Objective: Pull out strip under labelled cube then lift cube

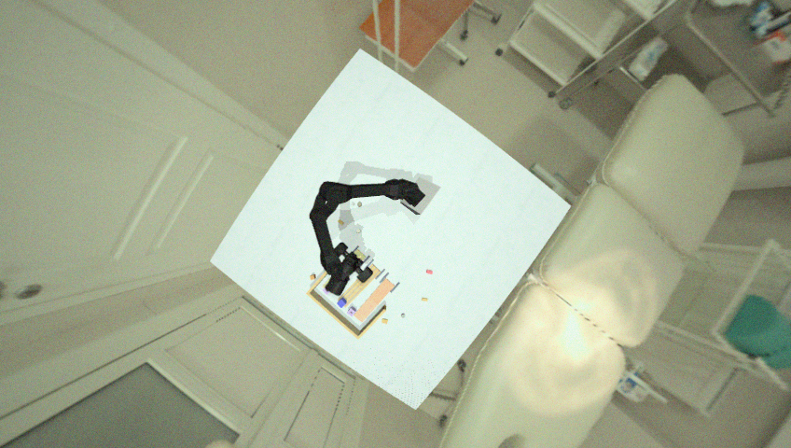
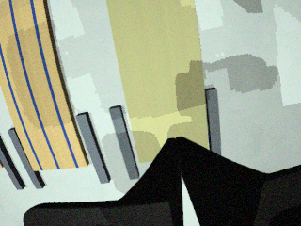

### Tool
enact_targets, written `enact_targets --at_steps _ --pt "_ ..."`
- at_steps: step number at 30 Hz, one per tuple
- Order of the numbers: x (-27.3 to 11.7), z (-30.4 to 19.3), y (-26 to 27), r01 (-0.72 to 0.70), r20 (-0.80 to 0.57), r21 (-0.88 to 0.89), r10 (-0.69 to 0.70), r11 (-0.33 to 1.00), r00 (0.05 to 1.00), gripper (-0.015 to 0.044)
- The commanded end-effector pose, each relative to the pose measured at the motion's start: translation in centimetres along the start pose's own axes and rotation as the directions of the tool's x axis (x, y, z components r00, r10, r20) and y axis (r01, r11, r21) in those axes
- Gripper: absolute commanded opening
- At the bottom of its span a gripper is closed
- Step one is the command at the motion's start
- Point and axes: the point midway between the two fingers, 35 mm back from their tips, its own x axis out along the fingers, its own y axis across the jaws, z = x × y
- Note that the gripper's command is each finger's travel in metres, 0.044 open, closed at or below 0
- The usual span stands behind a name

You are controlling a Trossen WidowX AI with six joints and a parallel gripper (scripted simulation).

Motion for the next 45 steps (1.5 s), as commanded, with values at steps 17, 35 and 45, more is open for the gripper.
enact_targets --at_steps 17,35,45 --pt "3.1 -0.1 0.0 0.008 -0.002 -0.008 -0.008 1.000 1.000 0.0000" --pt "3.2 -0.1 0.0 0.008 -0.002 -0.008 -0.008 1.000 1.000 0.0000" --pt "3.2 -0.1 0.0 0.008 -0.002 -0.008 -0.008 1.000 1.000 0.0000"
